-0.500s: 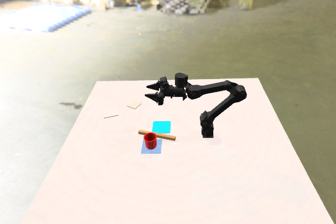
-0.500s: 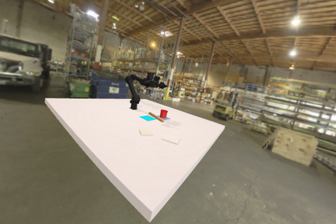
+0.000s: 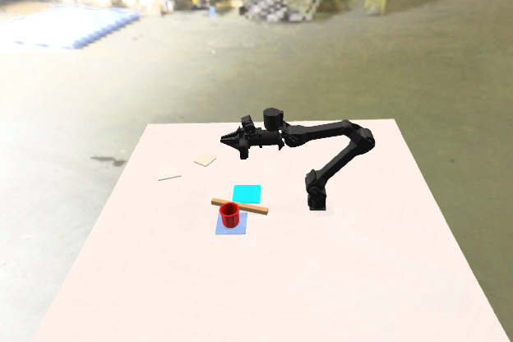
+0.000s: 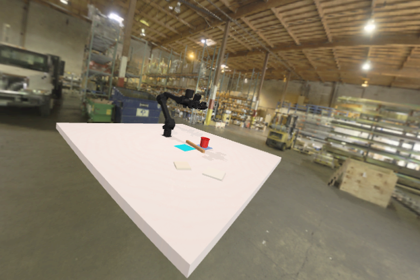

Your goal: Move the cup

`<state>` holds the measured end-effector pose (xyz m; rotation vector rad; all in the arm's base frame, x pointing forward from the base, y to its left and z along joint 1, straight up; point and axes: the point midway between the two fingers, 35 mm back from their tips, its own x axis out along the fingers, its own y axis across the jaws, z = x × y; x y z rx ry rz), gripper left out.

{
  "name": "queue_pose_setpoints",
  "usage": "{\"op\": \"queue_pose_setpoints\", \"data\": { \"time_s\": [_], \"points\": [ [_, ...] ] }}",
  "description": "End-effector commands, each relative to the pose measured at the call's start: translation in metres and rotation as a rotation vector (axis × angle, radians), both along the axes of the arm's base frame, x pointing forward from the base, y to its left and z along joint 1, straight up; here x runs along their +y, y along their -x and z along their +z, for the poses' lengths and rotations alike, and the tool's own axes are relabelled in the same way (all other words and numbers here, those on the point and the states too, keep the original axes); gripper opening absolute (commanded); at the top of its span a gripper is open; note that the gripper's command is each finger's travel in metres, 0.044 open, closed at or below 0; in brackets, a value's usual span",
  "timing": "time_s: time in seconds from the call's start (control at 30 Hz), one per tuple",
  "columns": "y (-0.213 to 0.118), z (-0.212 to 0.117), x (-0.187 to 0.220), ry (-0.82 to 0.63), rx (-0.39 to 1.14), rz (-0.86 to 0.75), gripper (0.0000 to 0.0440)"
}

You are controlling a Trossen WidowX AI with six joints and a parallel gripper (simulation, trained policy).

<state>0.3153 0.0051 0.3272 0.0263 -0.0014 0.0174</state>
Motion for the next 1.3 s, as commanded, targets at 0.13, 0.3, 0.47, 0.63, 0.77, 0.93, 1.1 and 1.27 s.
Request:
{"op": "queue_pose_setpoints", "data": {
  "time_s": [0.13, 0.3, 0.47, 0.63, 0.77, 0.93, 1.1, 1.27],
  "points": [
    [-0.010, 0.000, 0.007, -0.056, 0.068, 0.015, 0.0108],
    [-0.016, 0.001, 0.013, -0.098, 0.118, 0.029, 0.0112],
    [-0.021, 0.001, 0.018, -0.143, 0.173, 0.039, 0.0110],
    [-0.026, 0.000, 0.024, -0.189, 0.231, 0.045, 0.0108],
    [-0.031, -0.001, 0.029, -0.227, 0.280, 0.047, 0.0109],
    [-0.035, -0.003, 0.035, -0.276, 0.343, 0.047, 0.0113],
    [-0.039, -0.005, 0.041, -0.326, 0.408, 0.042, 0.0117],
    [-0.043, -0.007, 0.048, -0.377, 0.475, 0.034, 0.0121]
  ]
}}
